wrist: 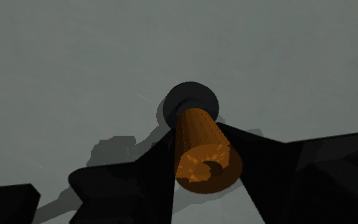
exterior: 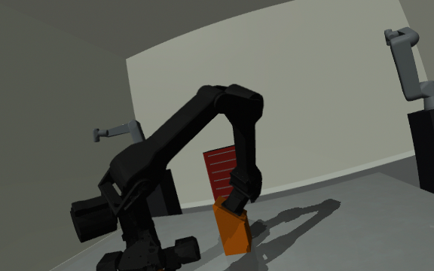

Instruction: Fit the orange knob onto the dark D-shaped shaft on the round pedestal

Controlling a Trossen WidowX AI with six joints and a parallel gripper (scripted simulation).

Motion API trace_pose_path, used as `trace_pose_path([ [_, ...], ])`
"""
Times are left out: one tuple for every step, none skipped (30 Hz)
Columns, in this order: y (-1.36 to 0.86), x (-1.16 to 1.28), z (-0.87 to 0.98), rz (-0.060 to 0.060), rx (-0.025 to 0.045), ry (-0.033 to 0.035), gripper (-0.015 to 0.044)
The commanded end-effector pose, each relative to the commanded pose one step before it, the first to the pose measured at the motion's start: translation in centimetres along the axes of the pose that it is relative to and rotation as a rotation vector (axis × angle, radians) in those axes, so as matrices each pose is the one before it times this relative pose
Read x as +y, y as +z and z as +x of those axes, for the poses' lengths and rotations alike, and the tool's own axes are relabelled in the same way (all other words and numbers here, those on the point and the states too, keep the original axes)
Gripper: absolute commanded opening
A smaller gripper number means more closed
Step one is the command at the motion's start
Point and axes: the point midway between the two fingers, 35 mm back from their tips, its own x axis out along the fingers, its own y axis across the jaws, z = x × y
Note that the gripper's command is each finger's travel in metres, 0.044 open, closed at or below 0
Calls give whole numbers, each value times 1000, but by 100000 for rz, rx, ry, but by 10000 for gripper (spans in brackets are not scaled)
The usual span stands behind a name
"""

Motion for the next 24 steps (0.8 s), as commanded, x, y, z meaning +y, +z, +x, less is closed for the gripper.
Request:
trace_pose_path([
  [192,42,-267,-664,-429,-297,0],
  [30,-16,-2,-1,-1,-1,0],
  [10,-14,5,-1,-1,0,0],
  [3,-15,12,-1,0,0,0],
  [-1,-16,18,0,0,0,0],
  [-8,-15,24,0,0,0,0],
  [-12,-11,26,0,0,0,0],
  [-15,-9,26,0,0,0,0],
  [-17,-8,26,0,0,0,0],
  [-9,-7,15,0,0,0,0],
  [-1,-6,145,-1,-3,5,0],
  [-1,-7,27,0,-1,0,0],
  [-4,0,41,0,-1,1,0],
  [-13,10,50,0,0,2,0],
  [-16,9,51,0,0,2,0],
  [0,1,55,0,-1,2,0],
  [0,1,60,0,-1,2,0],
  [0,1,62,0,-1,2,0],
  [0,1,60,0,-1,2,0],
  [-2,-6,75,-103,-1,3,0],
  [-2,-16,192,-217,-4,6,0],
  [-3,-6,138,-101,-3,5,0],
  [-3,6,102,-29,-2,4,0],
  [-1,13,106,-10,-2,5,0],
])
